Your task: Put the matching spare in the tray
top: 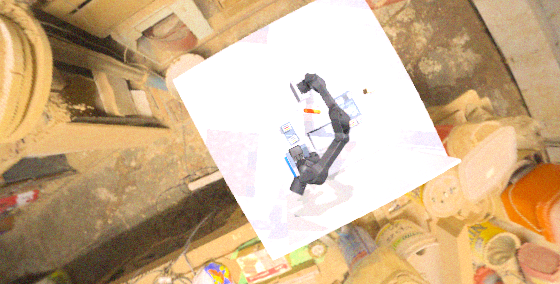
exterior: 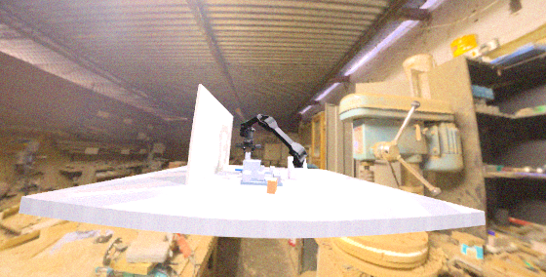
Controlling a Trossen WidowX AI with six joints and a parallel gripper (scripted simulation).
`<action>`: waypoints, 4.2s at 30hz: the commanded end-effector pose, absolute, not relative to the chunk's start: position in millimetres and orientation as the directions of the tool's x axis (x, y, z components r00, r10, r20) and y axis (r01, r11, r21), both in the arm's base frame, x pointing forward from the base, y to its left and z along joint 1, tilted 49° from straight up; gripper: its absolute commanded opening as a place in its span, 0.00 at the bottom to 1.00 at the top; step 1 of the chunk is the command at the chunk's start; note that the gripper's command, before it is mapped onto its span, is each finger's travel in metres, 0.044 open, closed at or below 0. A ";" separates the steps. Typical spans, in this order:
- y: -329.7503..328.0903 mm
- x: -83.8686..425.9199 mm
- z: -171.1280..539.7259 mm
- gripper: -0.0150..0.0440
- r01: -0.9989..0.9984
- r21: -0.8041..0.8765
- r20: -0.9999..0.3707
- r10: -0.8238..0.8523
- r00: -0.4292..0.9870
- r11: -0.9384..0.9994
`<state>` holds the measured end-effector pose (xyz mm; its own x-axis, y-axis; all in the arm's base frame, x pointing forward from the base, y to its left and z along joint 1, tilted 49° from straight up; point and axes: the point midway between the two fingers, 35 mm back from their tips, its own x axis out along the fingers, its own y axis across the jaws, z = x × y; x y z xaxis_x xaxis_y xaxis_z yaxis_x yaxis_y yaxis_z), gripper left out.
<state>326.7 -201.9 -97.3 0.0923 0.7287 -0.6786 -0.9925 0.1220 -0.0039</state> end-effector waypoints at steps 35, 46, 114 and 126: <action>-179.0 329.7 -118.0 0.25 -0.992 0.001 -0.674 0.733 0.094 0.128; -172.4 330.3 -123.6 0.25 -0.992 0.000 -0.674 0.733 0.095 0.128; -136.7 330.4 -151.2 0.48 -0.993 -0.006 -0.673 0.733 0.094 0.121; -136.7 330.4 -151.2 1.00 -0.993 -0.006 -0.673 0.733 0.094 0.121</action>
